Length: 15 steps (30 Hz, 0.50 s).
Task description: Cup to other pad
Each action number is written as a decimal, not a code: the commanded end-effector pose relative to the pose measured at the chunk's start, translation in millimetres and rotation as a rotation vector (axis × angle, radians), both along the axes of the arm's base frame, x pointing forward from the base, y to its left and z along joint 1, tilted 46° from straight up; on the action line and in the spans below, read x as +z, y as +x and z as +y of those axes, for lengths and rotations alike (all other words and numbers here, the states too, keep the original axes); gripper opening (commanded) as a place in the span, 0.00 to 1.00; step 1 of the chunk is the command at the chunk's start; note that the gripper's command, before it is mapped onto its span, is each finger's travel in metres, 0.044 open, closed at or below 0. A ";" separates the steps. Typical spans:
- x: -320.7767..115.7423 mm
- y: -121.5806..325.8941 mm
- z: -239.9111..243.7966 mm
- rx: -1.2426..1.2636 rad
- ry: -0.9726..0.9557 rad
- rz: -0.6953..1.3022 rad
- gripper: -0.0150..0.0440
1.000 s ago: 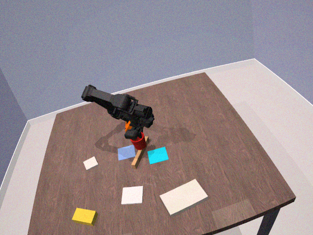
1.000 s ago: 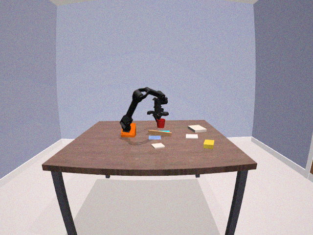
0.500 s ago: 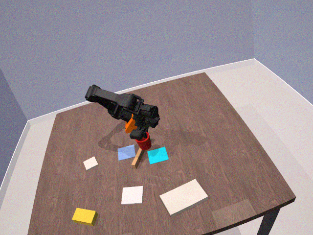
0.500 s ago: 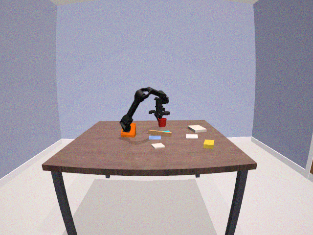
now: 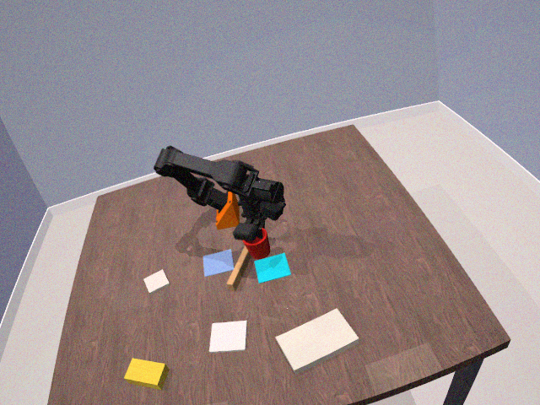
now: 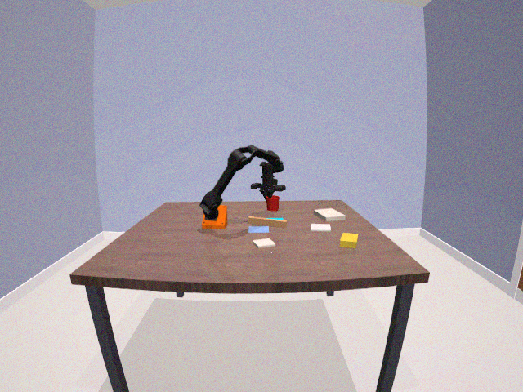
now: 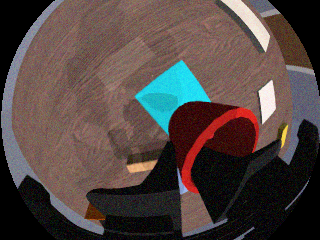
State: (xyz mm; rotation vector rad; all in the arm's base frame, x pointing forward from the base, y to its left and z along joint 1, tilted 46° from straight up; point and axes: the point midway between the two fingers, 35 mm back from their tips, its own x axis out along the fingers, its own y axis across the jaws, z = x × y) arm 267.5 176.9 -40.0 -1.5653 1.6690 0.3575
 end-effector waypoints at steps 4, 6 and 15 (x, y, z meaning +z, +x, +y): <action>-12.6 1.7 9.4 -0.003 -0.004 0.005 0.25; -15.4 2.3 11.8 -0.003 -0.004 0.005 0.25; -21.0 3.5 8.1 -0.003 -0.004 0.005 0.25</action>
